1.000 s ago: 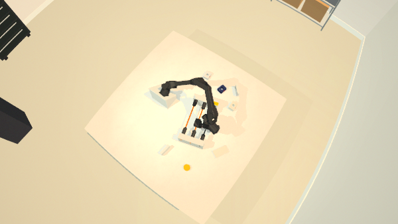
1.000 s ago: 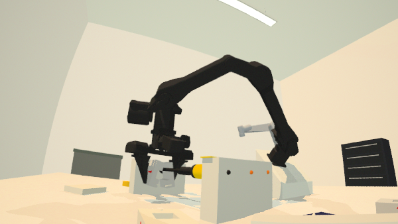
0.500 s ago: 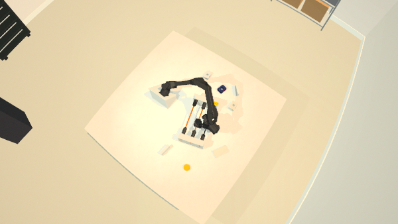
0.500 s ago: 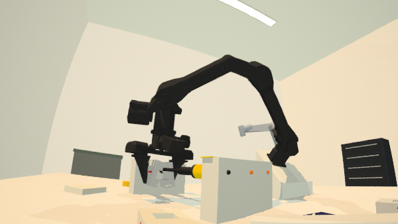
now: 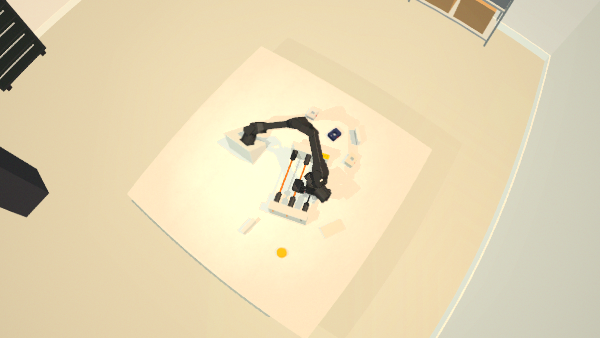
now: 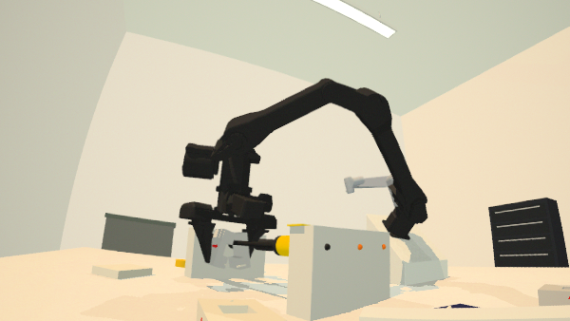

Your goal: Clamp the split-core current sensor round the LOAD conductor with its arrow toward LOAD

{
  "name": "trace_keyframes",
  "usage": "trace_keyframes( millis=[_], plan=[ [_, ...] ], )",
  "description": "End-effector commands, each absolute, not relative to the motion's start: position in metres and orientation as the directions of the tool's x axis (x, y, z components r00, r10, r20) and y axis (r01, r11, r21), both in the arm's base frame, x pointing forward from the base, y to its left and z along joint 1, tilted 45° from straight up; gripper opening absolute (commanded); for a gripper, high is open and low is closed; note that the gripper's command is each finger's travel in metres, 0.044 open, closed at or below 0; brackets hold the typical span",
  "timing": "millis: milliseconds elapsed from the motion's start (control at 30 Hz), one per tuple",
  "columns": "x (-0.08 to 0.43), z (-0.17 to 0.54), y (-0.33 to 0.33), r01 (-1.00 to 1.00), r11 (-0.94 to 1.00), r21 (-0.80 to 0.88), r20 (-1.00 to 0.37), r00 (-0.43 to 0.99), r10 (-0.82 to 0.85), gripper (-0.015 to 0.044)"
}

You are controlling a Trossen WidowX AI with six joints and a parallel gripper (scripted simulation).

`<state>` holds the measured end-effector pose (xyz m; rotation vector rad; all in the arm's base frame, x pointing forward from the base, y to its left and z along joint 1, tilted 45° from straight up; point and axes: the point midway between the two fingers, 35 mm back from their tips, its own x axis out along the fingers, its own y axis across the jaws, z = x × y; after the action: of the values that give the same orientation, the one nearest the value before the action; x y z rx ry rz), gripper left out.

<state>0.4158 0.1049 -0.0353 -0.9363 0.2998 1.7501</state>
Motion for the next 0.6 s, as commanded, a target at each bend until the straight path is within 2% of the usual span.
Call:
trace_keyframes(
  millis=[0, 567],
  plan=[
    [0.416, -0.0351, 0.1046, -0.889, -0.391, -0.238, -0.714, -0.113, 0.691, 0.0],
    [0.4167, -0.0308, 0.1003, -0.891, -0.39, -0.234, -0.713, -0.116, 0.692, 0.0]
  ],
)
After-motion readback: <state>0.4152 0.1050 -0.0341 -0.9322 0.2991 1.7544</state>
